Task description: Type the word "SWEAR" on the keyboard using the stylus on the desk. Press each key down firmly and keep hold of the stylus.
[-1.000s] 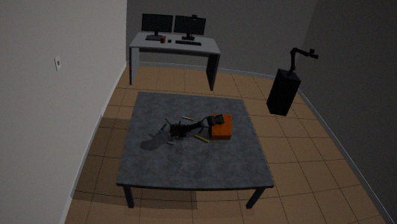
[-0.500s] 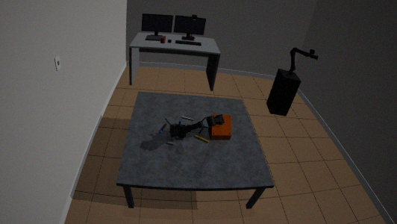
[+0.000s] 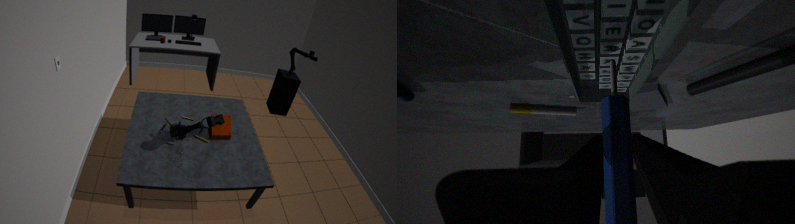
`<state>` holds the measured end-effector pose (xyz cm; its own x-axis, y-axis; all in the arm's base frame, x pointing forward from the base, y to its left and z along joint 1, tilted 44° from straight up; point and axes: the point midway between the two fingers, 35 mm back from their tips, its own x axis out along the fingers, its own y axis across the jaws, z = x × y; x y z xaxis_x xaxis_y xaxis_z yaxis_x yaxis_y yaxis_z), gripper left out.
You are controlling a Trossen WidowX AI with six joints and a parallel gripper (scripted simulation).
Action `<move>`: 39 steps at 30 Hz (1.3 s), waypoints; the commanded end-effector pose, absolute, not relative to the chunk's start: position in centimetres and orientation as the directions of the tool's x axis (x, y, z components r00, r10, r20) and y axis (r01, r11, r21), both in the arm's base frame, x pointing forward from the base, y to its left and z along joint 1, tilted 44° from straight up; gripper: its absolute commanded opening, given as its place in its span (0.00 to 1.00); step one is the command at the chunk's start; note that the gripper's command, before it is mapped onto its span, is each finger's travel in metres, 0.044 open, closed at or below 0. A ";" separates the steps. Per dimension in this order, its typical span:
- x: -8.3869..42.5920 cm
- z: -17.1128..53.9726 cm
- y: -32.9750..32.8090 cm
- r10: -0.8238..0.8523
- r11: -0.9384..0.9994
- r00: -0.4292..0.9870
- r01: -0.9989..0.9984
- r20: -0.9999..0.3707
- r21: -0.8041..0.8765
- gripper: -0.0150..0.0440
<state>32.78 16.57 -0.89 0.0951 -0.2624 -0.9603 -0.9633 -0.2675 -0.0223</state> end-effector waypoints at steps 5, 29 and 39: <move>32.7 -1.3 16.9 -0.263 -0.263 0.094 -0.965 -0.960 -0.022 0.39; 32.6 -1.8 17.4 -0.263 -0.263 0.094 -0.965 -0.960 -0.022 0.39; 32.8 -1.0 16.6 -0.263 -0.263 0.094 -0.965 -0.960 -0.022 0.39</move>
